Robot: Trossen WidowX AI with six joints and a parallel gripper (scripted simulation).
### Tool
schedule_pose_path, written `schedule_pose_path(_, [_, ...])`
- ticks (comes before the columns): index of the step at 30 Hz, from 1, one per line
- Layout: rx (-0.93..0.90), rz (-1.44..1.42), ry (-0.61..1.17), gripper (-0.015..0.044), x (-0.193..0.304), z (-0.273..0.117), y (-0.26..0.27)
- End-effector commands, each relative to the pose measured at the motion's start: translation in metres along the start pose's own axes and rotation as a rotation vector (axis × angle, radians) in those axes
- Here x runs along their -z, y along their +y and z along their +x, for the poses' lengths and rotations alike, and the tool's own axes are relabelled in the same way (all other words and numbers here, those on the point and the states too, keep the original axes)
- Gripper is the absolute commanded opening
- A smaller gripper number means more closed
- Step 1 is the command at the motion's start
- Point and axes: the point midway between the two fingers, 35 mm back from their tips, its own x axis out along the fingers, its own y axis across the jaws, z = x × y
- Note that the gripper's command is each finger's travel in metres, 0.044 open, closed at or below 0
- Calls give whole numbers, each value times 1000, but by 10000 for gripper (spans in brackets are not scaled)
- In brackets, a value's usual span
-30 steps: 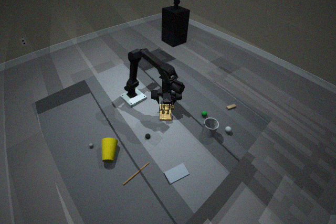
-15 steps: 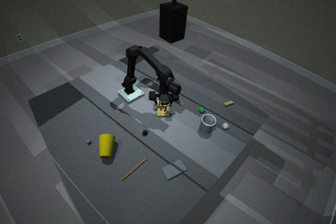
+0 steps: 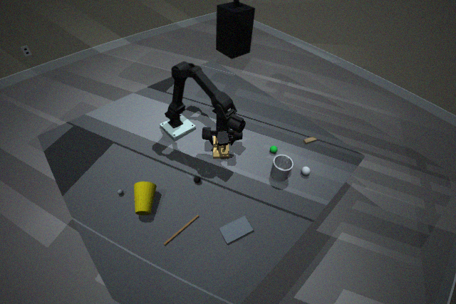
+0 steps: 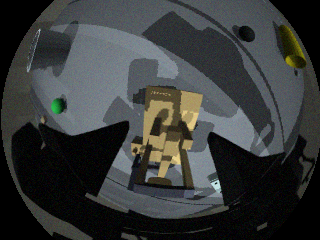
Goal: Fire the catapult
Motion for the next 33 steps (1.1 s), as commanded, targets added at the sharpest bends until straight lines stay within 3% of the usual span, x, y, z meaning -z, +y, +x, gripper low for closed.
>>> schedule_pose_path(1, [9,3,11,440,1,11,-1])
schedule_pose_path(20, [9,3,11,440,3,31,-2])
schedule_pose_path(31, [5,-3,4,151,1,27,-2])
schedule_pose_path(33, [5,-3,4,138,1,27,-2])
